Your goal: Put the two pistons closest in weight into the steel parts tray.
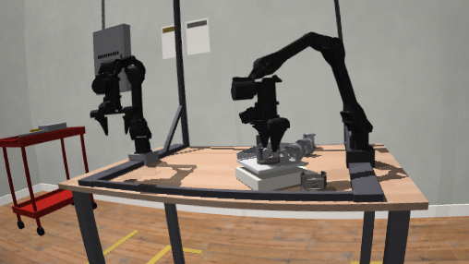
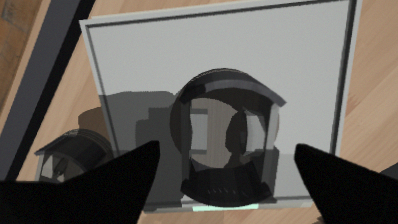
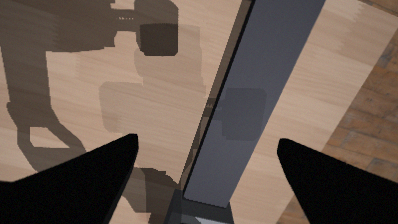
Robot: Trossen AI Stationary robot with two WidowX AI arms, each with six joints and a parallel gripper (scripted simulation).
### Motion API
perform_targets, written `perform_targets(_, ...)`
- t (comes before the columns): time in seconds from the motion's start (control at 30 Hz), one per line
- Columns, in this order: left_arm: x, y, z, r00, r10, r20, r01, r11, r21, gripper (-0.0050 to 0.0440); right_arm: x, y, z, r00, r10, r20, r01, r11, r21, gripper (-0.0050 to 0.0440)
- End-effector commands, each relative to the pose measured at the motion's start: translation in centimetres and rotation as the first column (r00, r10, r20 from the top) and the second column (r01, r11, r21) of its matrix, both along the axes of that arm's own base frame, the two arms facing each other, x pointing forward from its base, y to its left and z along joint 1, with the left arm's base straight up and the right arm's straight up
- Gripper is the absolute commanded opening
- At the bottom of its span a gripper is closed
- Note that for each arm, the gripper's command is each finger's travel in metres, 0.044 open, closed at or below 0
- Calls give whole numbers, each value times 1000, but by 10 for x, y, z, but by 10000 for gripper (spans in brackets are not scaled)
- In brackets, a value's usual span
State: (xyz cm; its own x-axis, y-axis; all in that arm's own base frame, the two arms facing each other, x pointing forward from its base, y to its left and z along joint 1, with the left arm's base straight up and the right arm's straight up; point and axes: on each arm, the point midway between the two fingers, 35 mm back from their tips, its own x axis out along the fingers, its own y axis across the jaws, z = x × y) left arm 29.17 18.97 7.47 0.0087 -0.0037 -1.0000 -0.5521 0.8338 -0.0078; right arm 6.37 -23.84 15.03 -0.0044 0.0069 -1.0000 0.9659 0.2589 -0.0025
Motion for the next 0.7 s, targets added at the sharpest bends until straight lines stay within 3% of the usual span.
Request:
perform_targets(0.0, 6, 5, 29, 998, 4, 59, -6, 999, 36, 378, 1, -5, 8, 1000, -1, 11, 1, 1000, -30, 400)
perform_targets(0.67, 4, 4, 57, 998, 4, 59, -6, 999, 36, 378, 1, -5, 8, 1000, -1, 11, 1, 1000, -30, 400)
